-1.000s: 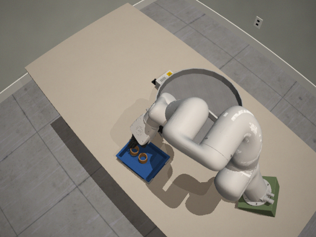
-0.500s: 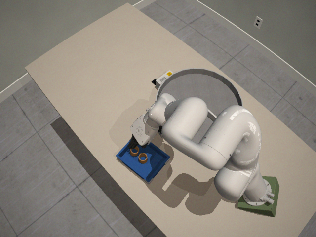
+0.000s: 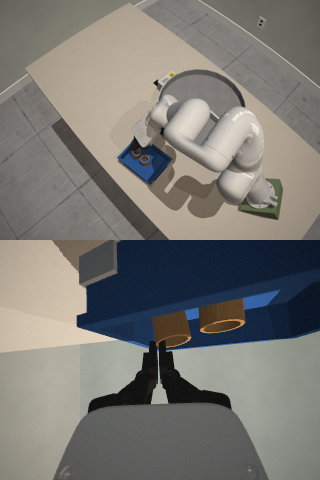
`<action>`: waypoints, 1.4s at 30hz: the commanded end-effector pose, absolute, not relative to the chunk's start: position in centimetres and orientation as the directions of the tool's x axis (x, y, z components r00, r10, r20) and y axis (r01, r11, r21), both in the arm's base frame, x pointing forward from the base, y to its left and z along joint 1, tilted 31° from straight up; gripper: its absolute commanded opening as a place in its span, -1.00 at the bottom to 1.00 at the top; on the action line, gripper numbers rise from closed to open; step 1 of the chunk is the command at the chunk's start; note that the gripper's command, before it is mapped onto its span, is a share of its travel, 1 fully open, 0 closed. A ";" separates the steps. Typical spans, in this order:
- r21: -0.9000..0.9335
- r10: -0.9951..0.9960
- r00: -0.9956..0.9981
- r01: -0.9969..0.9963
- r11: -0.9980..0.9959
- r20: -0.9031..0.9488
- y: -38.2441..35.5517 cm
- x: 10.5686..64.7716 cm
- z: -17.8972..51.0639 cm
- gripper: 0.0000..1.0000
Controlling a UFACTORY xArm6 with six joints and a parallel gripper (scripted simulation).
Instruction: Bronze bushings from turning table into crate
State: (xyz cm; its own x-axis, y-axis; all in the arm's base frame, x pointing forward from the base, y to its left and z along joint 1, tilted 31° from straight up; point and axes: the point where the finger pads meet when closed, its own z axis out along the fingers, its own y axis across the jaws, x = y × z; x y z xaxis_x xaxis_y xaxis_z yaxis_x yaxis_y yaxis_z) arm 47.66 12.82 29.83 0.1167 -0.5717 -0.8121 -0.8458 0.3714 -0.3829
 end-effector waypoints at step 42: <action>-0.386 -0.572 0.119 -0.844 0.372 -0.812 12.9 48.0 29.6 -0.77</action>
